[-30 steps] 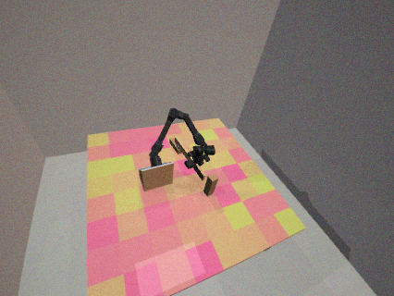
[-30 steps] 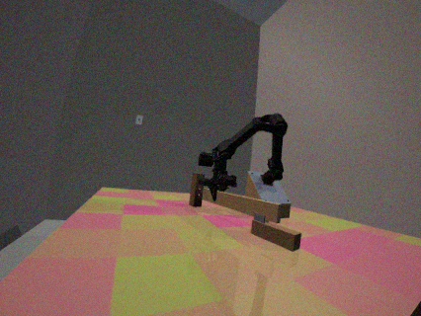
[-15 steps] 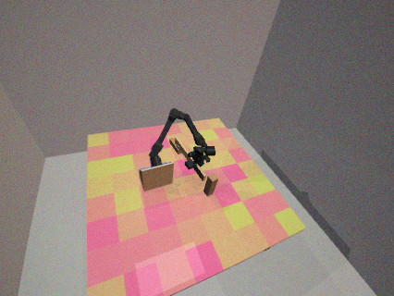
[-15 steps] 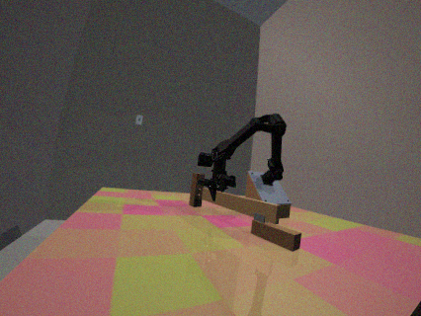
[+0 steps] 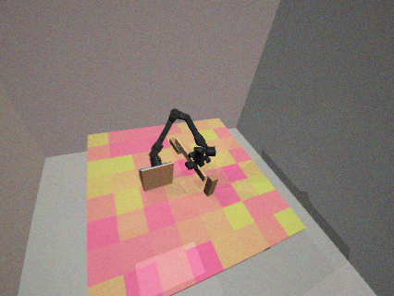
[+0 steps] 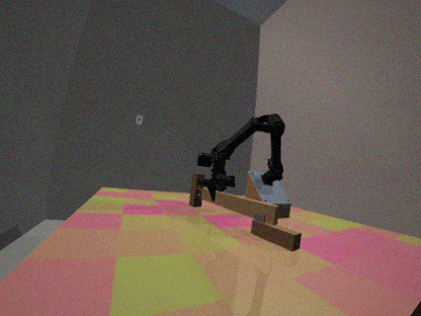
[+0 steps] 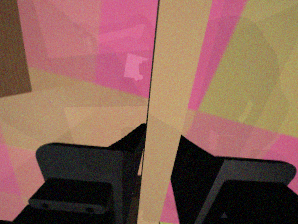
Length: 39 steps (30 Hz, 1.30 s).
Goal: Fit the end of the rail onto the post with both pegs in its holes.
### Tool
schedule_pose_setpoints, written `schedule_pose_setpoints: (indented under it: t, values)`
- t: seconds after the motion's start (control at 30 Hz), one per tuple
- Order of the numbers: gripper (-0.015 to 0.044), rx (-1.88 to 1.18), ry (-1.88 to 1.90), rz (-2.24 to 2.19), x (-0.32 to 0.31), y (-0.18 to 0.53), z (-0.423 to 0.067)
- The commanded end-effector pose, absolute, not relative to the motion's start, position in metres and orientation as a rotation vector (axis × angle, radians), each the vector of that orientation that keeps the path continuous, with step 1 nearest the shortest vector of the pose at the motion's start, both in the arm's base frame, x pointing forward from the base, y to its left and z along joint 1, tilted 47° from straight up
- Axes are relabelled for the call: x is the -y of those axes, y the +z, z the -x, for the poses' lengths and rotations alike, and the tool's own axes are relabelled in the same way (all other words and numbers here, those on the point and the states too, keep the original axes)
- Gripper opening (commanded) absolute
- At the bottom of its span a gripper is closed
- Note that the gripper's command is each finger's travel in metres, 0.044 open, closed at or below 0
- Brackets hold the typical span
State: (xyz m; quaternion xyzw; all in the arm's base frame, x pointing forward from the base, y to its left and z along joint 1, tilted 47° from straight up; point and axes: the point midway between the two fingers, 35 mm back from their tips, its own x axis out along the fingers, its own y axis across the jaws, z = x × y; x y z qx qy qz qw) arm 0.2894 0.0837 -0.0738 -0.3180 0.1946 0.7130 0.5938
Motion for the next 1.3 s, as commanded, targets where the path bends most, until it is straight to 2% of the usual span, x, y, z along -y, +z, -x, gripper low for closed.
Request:
schedule_pose_setpoints:
  t: [0.0, 1.27]
  values:
    - [0.0, -0.444, 1.653, 0.735, -0.0823, -0.074, -0.2905]
    - [0.0, -0.444, 1.653, 0.736, -0.0754, -0.083, -0.2924]
